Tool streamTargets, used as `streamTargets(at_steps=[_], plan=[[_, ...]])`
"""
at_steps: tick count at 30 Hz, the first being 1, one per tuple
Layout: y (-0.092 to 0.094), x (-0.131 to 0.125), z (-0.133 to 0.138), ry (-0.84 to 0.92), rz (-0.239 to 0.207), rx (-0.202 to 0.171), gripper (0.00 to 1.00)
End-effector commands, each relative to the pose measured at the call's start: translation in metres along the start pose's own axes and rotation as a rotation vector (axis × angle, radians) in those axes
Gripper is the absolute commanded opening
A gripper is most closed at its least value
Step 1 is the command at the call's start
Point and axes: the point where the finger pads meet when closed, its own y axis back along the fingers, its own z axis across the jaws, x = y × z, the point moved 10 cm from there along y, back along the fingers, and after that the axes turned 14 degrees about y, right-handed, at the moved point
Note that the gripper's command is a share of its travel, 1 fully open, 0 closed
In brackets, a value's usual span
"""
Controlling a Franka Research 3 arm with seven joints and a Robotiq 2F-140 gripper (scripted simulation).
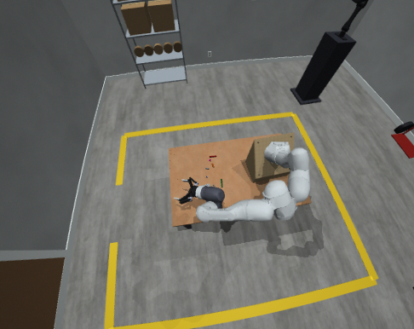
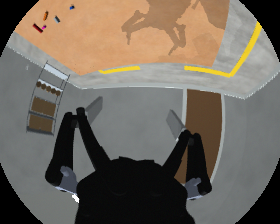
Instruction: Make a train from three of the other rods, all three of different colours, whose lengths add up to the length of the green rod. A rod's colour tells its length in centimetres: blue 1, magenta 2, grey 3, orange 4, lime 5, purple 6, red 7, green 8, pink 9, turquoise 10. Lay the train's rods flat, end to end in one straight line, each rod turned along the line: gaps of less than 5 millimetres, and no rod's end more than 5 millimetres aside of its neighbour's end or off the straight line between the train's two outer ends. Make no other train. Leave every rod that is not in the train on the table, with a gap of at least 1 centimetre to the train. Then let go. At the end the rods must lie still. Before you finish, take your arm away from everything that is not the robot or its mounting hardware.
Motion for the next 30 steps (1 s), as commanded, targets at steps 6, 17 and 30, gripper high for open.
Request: streamTargets(at_steps=[6, 17, 30], plan=[[-0.001, 0.002, 0.002, 0.035, 0.002, -0.012, 1.00], [-0.001, 0.002, 0.002, 0.035, 0.002, -0.012, 1.00], [-0.008, 0.003, -0.011, 0.151, 0.016, -0.019, 1.00]])
